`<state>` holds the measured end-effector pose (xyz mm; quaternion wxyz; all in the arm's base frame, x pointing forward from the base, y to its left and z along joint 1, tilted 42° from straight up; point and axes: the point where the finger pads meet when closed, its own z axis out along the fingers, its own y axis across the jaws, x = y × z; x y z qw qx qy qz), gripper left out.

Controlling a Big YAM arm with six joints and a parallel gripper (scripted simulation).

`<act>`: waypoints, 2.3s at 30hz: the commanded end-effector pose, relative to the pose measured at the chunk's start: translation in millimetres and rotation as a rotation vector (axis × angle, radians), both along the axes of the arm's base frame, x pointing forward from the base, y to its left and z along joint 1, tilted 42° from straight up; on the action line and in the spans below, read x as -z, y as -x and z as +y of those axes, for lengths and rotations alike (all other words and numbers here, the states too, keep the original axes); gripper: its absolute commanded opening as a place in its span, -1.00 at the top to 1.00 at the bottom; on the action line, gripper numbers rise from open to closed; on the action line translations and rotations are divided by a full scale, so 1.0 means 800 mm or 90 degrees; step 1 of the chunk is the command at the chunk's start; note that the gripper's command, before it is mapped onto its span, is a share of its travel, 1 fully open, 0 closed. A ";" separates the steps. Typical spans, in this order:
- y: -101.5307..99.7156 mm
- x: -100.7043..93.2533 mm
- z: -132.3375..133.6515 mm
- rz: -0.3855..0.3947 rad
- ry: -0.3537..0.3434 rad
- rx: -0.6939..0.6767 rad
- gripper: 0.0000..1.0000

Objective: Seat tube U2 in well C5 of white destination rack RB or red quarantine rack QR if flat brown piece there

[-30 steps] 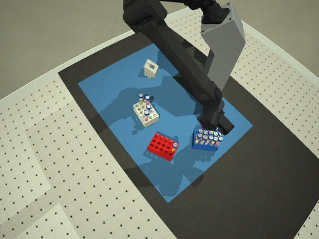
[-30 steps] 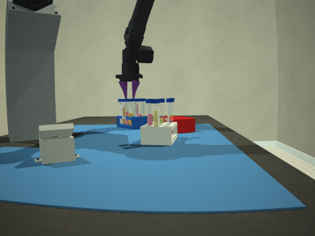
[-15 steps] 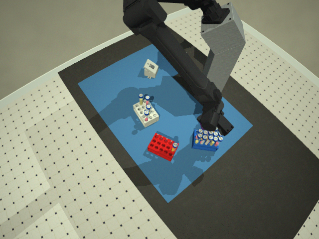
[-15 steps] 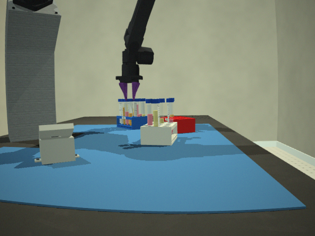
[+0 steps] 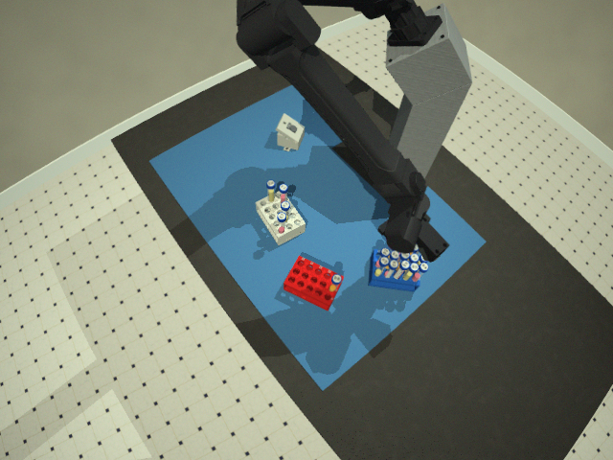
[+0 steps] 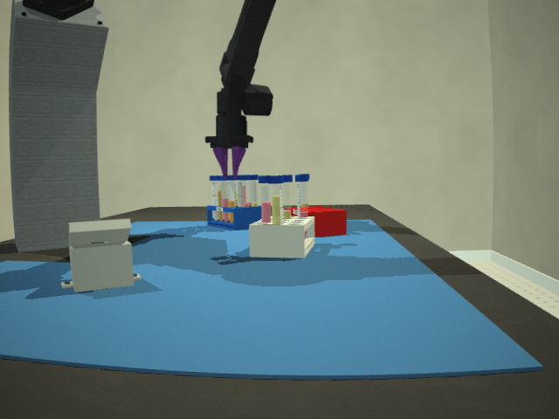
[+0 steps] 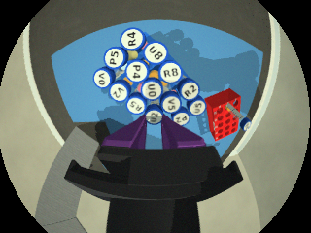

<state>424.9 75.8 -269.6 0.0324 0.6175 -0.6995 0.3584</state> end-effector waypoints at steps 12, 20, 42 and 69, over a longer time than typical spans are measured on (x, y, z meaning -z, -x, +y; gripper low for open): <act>-0.010 -0.006 0.013 -0.014 -0.009 -0.013 1.00; -0.010 -0.006 0.013 -0.014 -0.009 -0.013 1.00; 0.006 -0.026 0.027 -0.010 -0.007 -0.014 1.00; 0.018 -0.049 0.045 -0.013 -0.009 -0.014 1.00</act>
